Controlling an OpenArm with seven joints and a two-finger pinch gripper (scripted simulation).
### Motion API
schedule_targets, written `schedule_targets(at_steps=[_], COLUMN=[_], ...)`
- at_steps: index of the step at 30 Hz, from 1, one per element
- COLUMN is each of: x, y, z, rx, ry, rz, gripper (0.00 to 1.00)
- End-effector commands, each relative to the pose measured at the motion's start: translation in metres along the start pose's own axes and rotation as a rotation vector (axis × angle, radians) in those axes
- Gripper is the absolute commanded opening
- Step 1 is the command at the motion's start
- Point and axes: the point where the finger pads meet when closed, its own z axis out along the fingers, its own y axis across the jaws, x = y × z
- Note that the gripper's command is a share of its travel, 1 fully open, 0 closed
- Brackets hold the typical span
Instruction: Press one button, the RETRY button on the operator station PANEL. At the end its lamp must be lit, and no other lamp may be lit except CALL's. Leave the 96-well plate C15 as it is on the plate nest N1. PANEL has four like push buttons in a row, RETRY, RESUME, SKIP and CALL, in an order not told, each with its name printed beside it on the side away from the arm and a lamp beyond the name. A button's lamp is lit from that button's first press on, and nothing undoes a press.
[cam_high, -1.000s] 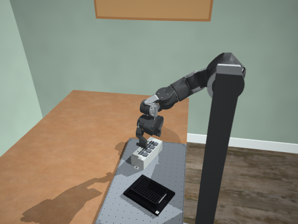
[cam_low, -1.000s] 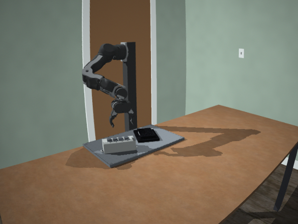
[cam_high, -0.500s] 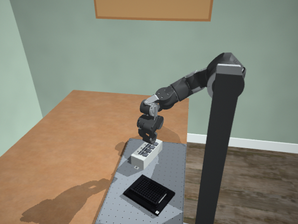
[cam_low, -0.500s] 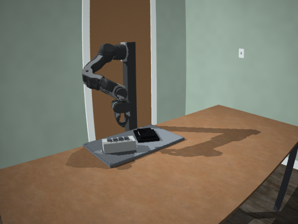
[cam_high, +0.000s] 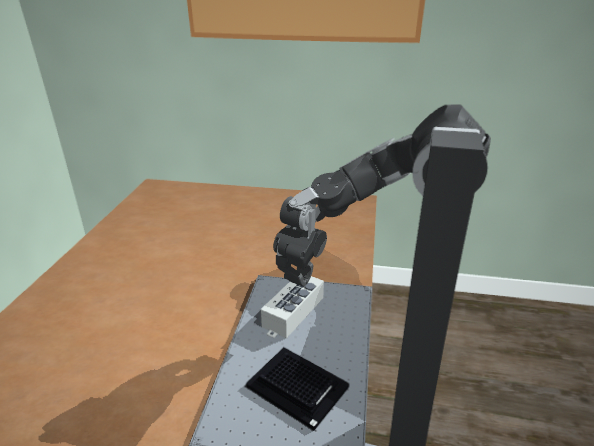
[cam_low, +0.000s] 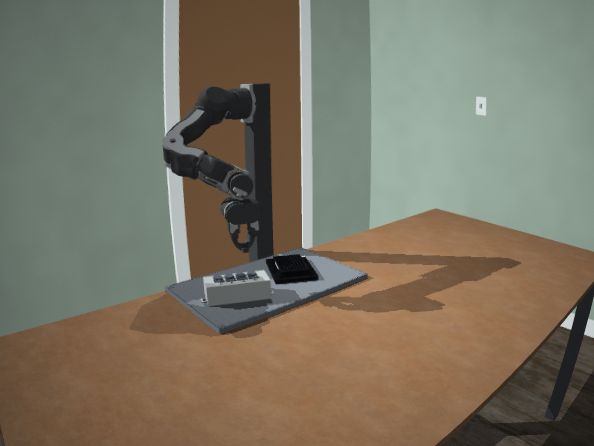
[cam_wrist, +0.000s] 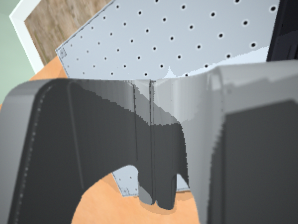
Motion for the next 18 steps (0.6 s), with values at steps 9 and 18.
schedule_targets(at_steps=[9,18], x=[-0.034,-0.034], y=[-0.02,-0.02], z=[-0.017,-0.017], rx=[0.003,0.007], ry=[-0.242,-0.345], rz=[0.008,0.005], gripper=[0.0,0.0])
